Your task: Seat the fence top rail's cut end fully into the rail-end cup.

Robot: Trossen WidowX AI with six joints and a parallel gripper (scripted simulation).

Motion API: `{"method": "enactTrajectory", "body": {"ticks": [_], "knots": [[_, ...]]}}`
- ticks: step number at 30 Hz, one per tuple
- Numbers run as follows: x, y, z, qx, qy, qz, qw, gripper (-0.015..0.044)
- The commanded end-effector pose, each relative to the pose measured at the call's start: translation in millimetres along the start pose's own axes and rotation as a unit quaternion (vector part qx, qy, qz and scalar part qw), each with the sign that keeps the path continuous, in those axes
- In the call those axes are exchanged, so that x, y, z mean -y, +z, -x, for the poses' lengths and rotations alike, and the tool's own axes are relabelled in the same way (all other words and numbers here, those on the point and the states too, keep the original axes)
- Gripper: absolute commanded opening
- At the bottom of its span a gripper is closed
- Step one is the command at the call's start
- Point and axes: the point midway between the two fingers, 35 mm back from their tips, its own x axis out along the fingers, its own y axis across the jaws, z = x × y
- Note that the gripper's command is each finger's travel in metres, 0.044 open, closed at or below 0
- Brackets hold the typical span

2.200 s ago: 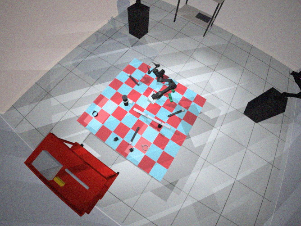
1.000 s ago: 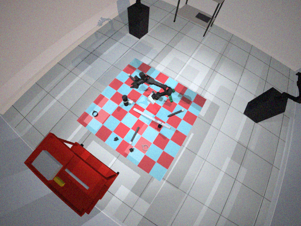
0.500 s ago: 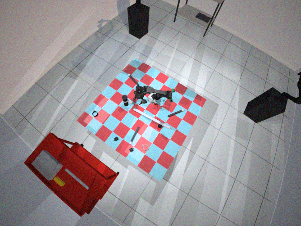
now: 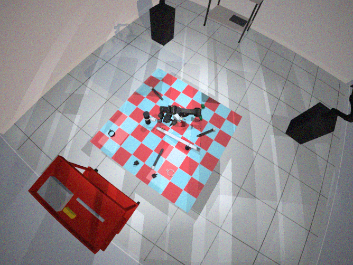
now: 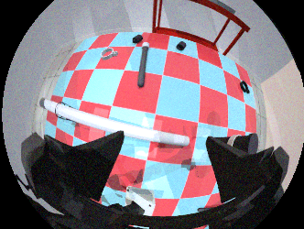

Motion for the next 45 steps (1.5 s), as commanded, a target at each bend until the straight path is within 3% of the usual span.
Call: {"method": "enactTrajectory", "body": {"ticks": [1, 8, 15, 24, 41, 45], "knots": [[20.9, -4.2, 0.0, -0.004, 0.007, 0.098, 0.995, 0.044], [71.1, -19.7, 1.7, -0.001, 0.024, 0.356, 0.934, 0.044], [118.5, -43.9, 1.7, 0.02, 0.039, 0.591, 0.806, 0.044], [150.9, -67.2, -0.3, 0.046, 0.042, 0.737, 0.673, 0.044], [152.4, -68.5, -0.5, 0.047, 0.042, 0.746, 0.663, 0.044], [152.8, -76.1, -15.2, 0.047, 0.042, 0.746, 0.663, 0.044]]}}
